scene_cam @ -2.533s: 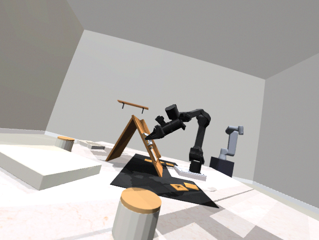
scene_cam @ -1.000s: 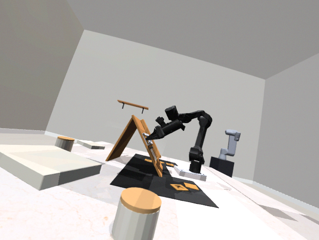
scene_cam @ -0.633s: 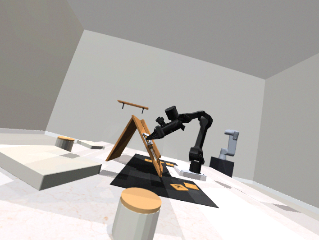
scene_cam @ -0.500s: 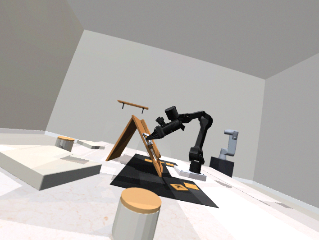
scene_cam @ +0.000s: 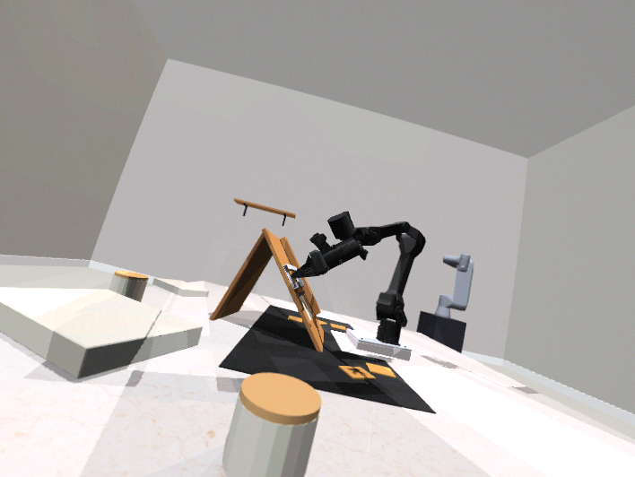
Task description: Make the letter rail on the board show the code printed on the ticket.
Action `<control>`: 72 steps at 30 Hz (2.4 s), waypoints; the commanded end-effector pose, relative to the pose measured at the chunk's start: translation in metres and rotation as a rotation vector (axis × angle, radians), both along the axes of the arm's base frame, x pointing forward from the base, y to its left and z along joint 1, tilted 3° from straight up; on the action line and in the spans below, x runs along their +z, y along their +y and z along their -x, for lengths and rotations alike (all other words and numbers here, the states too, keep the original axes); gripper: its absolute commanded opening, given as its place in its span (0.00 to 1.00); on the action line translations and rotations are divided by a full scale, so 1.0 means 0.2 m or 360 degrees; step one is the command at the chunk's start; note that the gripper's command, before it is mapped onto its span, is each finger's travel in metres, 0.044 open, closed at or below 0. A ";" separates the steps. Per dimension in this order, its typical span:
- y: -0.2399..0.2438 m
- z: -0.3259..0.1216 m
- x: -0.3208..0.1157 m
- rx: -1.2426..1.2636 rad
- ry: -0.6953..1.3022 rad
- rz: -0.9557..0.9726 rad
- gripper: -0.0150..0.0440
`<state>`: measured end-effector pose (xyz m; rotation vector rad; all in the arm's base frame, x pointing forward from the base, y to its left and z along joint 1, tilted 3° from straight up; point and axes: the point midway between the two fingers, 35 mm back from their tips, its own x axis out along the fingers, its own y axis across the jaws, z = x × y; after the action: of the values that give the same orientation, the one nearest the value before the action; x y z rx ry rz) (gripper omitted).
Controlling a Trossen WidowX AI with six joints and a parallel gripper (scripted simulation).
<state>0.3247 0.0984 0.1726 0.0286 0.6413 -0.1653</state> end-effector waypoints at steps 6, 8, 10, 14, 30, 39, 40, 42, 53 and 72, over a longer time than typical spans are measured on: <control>-0.04 0.01 0.01 0.0004 -0.0014 -0.0005 0.25; -0.04 0.01 0.01 0.0004 -0.0014 -0.0005 0.25; -0.05 0.01 0.01 0.0004 -0.0014 -0.0005 0.25; -0.06 0.01 0.01 0.0004 -0.0014 -0.0005 0.25; -0.11 0.02 0.02 0.0004 -0.0014 -0.0003 0.25; -0.14 0.02 0.02 0.0004 -0.0014 -0.0002 0.25; -0.14 0.02 0.02 0.0004 -0.0014 -0.0002 0.25; -0.15 0.03 0.02 0.0004 -0.0014 -0.0002 0.25; -0.18 0.03 0.02 0.0004 -0.0014 -0.0001 0.25; -0.24 0.04 0.02 0.0004 -0.0014 0.0001 0.25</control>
<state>0.3175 0.0530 0.1736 0.0258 0.6424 -0.1664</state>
